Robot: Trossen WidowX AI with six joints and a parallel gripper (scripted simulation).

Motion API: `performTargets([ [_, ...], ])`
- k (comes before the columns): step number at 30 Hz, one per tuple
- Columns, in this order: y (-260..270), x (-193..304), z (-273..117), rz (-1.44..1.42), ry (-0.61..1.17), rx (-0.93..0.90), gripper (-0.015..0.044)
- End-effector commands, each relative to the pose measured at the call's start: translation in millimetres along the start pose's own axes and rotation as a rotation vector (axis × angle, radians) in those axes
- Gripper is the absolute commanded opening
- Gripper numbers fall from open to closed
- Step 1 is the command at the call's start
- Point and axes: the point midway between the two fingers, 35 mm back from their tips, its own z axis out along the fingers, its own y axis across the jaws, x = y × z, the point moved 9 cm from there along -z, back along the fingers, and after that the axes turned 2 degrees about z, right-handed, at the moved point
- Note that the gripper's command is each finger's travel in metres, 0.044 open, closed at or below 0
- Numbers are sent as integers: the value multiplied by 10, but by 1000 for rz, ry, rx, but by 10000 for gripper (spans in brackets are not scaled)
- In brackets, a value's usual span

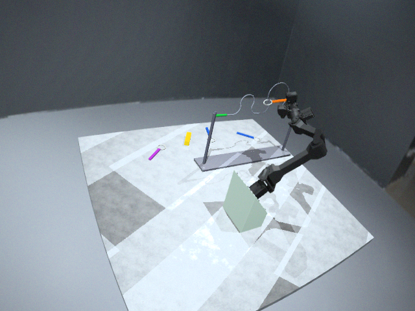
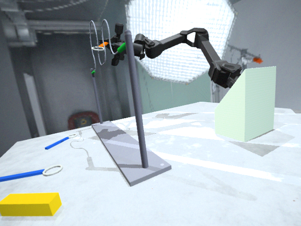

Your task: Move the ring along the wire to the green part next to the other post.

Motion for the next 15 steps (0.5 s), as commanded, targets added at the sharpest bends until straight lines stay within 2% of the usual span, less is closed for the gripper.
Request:
performTargets([
  [1, 29, 17, 1, -4, 4, 6, -150],
  [15, 271, 9, -41, 133, 27, -70, -150],
])
